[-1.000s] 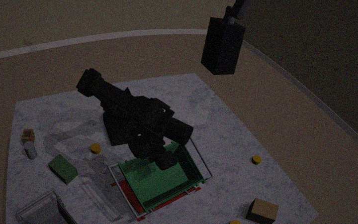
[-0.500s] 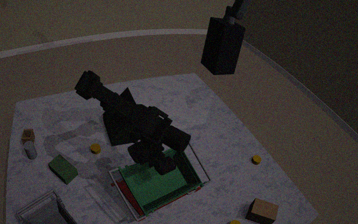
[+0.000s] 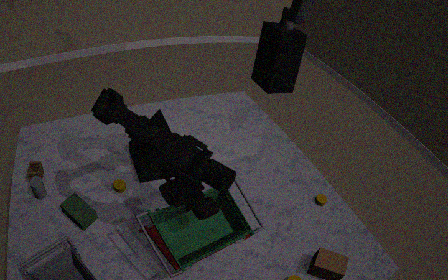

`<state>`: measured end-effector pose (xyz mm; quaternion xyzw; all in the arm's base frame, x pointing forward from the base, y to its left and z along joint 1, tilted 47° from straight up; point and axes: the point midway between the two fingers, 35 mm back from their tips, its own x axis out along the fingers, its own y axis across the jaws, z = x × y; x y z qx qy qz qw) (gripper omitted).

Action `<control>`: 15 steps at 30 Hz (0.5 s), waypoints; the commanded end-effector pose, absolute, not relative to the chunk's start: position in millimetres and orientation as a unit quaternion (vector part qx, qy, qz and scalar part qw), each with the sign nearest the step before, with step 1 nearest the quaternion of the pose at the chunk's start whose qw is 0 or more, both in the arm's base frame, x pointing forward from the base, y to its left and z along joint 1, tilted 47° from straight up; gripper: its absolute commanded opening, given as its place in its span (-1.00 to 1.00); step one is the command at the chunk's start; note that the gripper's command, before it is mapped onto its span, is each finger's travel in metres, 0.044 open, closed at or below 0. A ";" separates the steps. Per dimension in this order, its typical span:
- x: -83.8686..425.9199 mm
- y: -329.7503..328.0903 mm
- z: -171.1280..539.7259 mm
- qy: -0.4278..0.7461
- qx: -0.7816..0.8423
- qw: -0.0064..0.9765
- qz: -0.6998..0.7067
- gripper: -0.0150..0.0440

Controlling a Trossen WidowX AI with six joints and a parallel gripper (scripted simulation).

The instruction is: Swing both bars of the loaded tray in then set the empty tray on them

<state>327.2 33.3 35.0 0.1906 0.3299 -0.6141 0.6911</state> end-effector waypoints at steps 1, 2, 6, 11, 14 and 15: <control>324.3 31.0 34.3 0.330 0.190 0.692 -0.613 -0.49; 323.7 30.4 33.9 0.330 0.190 0.692 -0.613 -0.49; 320.8 27.2 31.8 0.330 0.190 0.692 -0.613 -0.49; 318.6 25.0 30.2 0.330 0.190 0.692 -0.614 -0.49; 318.6 25.0 30.2 0.330 0.190 0.692 -0.614 -0.49; 318.6 25.0 30.2 0.330 0.190 0.692 -0.614 -0.49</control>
